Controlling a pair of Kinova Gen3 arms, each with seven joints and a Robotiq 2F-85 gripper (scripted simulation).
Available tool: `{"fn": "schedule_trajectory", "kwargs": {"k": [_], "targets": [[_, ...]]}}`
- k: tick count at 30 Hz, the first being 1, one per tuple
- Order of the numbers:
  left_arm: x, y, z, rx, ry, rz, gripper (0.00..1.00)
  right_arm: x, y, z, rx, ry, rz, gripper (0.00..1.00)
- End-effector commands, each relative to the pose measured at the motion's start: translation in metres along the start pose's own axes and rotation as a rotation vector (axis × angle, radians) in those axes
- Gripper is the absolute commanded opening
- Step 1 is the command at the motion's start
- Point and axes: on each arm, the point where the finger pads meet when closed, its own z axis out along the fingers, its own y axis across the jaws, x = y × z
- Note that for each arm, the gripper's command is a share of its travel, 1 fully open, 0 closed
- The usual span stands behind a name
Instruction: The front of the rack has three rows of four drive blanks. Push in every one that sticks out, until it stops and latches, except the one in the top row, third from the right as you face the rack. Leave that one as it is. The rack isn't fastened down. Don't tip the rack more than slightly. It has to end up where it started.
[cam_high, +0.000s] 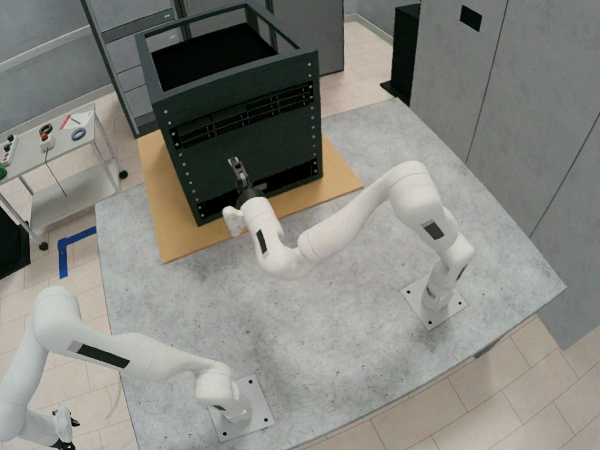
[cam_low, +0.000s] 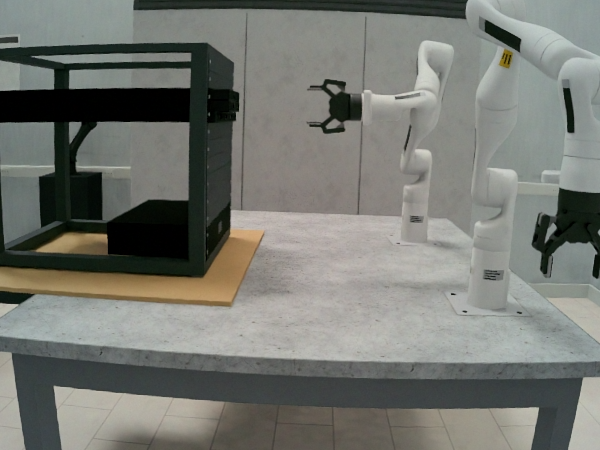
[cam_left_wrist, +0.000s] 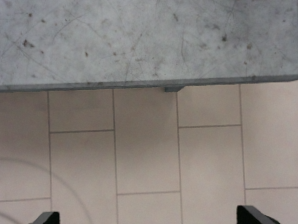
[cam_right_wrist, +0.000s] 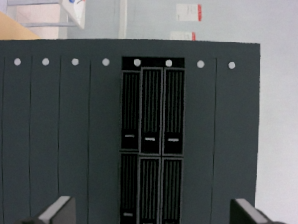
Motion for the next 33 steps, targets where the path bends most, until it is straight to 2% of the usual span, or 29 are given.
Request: {"fn": "schedule_trajectory", "kwargs": {"k": [1,17,25,33], "targets": [[-0.002,0.000,-0.002,0.006,-0.010,-0.014,1.000,0.000,0.005,0.000,-0.008,0.001,0.005,1.000],[-0.002,0.000,-0.002,0.006,-0.010,-0.014,1.000,0.000,0.005,0.000,-0.008,0.001,0.005,1.000],[-0.002,0.000,-0.002,0.006,-0.010,-0.014,1.000,-0.002,0.006,0.006,-0.011,0.002,0.014,1.000],[-0.002,0.000,-0.002,0.006,-0.010,-0.014,1.000,-0.013,0.009,0.035,-0.010,0.002,0.021,1.000]]}}
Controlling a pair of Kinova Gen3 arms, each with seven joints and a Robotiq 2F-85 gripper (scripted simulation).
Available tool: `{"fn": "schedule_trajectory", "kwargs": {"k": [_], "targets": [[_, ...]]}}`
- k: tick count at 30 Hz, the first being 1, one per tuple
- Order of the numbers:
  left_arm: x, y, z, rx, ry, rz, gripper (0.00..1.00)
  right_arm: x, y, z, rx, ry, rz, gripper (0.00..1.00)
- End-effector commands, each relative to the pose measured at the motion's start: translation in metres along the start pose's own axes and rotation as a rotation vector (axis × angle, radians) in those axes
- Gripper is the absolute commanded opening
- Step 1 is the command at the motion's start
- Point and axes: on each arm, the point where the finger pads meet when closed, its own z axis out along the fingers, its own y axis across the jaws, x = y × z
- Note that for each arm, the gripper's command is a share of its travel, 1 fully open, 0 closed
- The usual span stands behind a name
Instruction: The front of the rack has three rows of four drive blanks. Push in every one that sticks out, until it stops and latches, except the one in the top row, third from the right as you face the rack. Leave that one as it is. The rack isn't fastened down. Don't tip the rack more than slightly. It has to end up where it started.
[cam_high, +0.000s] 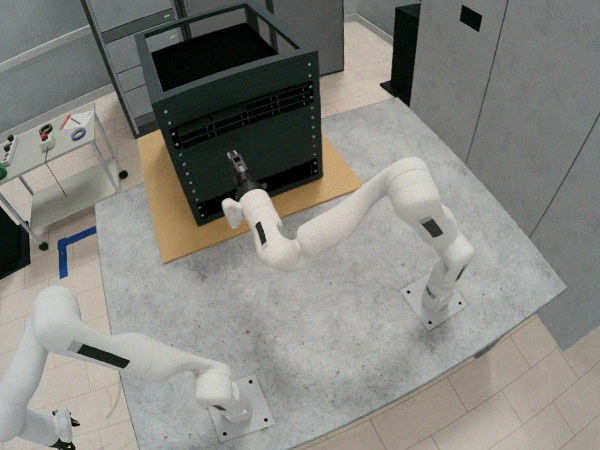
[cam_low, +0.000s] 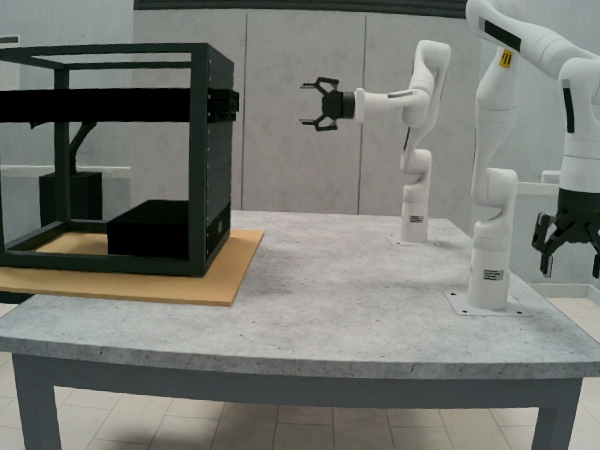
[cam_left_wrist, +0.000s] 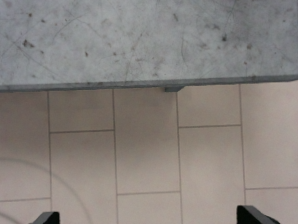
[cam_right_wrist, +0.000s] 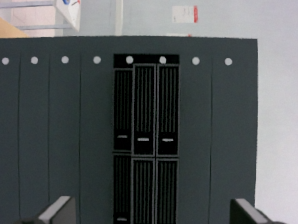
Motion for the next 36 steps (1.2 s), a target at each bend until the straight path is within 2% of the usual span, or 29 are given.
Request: {"fn": "schedule_trajectory", "kwargs": {"k": [1,7,9,16,22,30,36], "targets": [[-0.002,0.000,-0.002,0.006,-0.010,-0.014,1.000,-0.011,0.003,0.020,-0.002,-0.008,0.009,1.000],[-0.002,0.000,-0.002,0.006,-0.010,-0.014,1.000,-0.024,0.007,0.054,-0.001,-0.008,0.009,1.000],[-0.002,0.000,-0.002,0.006,-0.010,-0.014,1.000,-0.024,0.007,0.054,-0.001,-0.008,0.009,1.000],[-0.002,0.000,-0.002,0.006,-0.010,-0.014,1.000,-0.036,0.013,0.092,-0.005,-0.005,0.015,1.000],[-0.002,0.000,-0.002,0.006,-0.010,-0.014,1.000,-0.045,0.015,0.116,-0.005,-0.005,0.015,1.000],[-0.002,0.000,-0.002,0.006,-0.010,-0.014,1.000,-0.050,0.015,0.127,-0.003,-0.007,0.012,1.000],[-0.002,0.000,-0.002,0.006,-0.010,-0.014,1.000,-0.052,0.014,0.128,-0.002,-0.008,0.011,1.000]]}}
